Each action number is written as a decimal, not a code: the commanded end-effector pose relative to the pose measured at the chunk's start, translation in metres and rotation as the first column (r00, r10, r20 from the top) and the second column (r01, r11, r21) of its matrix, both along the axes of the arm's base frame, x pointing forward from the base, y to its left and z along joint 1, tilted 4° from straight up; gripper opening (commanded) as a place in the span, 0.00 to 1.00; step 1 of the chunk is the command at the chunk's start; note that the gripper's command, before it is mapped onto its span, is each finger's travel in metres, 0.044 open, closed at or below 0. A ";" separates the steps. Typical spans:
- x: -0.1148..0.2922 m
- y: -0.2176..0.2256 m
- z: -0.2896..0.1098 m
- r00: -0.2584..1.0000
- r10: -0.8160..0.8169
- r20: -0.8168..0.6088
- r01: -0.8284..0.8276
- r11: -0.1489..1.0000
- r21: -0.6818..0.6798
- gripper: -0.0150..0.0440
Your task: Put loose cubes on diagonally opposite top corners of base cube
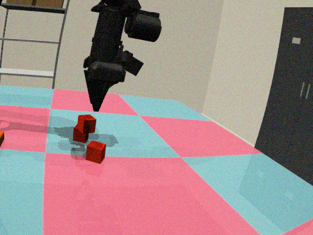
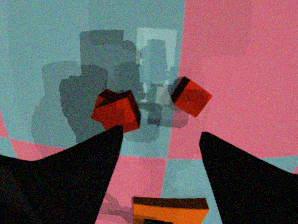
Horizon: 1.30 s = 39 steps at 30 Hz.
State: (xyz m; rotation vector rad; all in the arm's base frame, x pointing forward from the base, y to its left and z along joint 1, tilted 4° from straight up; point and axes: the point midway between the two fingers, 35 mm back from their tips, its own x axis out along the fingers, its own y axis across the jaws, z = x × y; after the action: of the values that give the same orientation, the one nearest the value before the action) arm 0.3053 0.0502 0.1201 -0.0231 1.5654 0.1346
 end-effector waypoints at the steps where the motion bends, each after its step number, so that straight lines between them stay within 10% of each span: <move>1: 0.004 -0.006 0.006 0.983 0.180 0.022 -0.180 0.984 0.001 0.70; 20: 0.010 -0.040 0.022 0.463 0.884 0.071 -0.883 0.466 -0.047 0.70; 39: 0.011 -0.035 -0.042 0.456 0.887 0.072 -0.887 0.459 -0.047 0.70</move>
State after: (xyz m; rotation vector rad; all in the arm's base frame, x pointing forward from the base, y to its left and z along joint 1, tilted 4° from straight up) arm 0.3153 0.0139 0.0813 -0.8774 1.3213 0.9755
